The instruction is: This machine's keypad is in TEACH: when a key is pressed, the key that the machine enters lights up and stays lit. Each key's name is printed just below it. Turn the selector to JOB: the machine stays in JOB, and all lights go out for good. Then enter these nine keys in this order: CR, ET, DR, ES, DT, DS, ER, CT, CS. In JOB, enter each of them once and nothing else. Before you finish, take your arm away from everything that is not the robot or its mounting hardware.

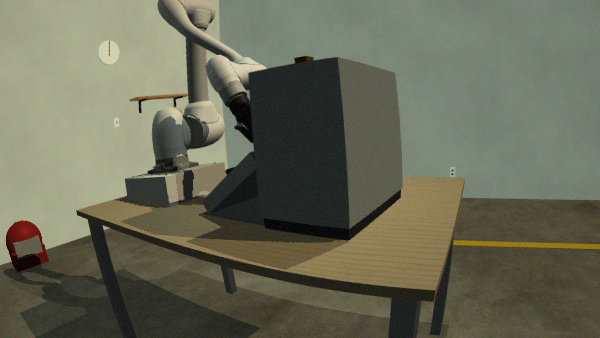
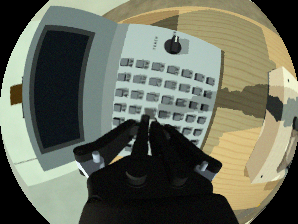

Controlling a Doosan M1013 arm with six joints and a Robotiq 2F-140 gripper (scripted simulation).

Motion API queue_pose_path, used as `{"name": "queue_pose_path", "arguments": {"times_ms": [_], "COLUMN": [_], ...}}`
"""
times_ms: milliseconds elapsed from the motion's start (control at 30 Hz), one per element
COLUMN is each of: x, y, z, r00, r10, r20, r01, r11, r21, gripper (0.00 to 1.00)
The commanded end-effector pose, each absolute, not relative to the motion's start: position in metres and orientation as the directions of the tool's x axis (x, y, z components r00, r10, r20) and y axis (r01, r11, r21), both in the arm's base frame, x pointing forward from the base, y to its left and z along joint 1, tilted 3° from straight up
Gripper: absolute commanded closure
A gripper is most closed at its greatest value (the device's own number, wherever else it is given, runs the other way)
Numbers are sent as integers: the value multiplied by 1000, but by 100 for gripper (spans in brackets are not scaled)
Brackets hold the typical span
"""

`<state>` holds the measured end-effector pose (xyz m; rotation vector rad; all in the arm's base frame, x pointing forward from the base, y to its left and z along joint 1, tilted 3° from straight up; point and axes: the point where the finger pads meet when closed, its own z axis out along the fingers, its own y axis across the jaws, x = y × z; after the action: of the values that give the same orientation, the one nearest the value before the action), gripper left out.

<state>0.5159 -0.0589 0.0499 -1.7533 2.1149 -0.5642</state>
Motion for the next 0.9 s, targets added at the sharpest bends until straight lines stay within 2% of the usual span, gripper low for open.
{"name": "queue_pose_path", "arguments": {"times_ms": [0, 867], "x": [518, 519], "y": [-59, -59], "z": [47, 45], "r00": [-184, -184], "r10": [-983, -983], "r20": [-5, -5], "r01": [-850, -850], "r11": [162, 162], "r21": [-502, -502], "gripper": [100, 100]}}
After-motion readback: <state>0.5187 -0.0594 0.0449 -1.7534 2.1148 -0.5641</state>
